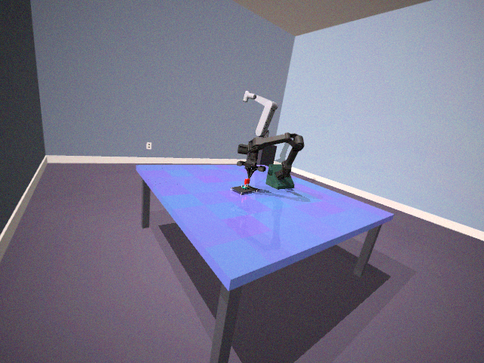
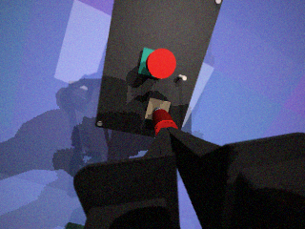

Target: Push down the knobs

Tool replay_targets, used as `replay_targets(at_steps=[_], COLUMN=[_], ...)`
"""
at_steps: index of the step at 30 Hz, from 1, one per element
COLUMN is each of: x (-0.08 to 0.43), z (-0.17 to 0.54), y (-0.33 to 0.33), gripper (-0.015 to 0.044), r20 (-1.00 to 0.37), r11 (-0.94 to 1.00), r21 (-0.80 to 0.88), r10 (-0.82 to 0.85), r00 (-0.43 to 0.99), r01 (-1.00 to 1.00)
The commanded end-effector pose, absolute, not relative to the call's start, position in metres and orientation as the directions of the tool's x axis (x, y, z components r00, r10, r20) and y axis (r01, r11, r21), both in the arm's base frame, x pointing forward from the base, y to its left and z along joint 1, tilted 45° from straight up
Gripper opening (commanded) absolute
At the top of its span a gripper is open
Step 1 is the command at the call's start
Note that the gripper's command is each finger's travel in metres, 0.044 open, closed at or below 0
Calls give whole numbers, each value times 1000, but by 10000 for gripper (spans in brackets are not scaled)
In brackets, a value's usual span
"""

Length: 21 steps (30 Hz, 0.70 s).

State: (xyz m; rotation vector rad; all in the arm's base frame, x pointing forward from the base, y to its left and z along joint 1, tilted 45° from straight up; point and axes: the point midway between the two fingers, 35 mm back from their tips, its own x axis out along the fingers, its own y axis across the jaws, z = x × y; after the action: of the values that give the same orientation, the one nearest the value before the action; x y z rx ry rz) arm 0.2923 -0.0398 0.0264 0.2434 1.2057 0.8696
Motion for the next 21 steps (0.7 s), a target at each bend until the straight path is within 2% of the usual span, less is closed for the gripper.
replay_targets(at_steps=[1, 21], x=[295, 296], z=[22, 17], y=[-34, -29], gripper=[0, 0], r20=[-709, -708], r11=[656, 656], r21=[594, 594], r10=[701, 701], r00=[84, 84], r01=[-466, -466])
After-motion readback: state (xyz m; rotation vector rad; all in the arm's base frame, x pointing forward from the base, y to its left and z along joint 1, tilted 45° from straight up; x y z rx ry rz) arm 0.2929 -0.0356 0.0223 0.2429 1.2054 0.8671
